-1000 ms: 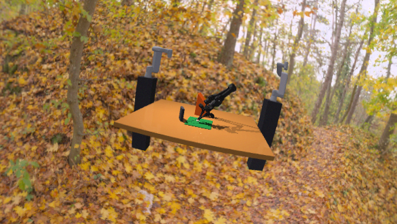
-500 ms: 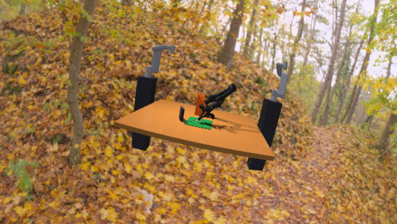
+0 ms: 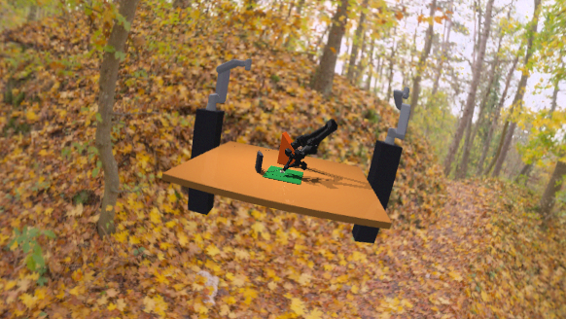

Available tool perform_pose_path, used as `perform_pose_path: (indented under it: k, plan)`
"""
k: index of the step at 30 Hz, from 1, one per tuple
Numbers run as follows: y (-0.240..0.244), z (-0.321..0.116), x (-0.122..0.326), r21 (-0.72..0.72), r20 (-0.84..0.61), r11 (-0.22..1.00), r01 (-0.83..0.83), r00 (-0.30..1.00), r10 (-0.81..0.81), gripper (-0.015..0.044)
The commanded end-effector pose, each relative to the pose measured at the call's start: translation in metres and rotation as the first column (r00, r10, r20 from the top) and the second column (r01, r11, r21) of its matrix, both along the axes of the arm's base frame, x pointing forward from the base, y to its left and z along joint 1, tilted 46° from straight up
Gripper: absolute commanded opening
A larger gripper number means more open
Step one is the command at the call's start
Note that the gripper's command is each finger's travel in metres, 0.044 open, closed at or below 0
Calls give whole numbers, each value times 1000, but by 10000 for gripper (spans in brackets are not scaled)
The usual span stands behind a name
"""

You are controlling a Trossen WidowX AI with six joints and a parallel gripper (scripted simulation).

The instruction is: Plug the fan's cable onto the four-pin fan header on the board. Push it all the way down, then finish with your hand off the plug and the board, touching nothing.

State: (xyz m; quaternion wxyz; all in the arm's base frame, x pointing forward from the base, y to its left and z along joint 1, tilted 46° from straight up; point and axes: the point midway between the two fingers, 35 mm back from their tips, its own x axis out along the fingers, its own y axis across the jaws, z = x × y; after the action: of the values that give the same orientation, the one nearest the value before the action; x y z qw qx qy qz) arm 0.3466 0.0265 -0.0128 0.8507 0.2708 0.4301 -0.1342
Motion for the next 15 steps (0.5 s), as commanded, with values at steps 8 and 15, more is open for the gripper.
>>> perform_pose_path:
  k: [8,15]
  plan:
    - [0,6,-4,-12,90,998,68,994,-67,0]
    - [1,11,-6,-10,146,995,104,984,-101,0]
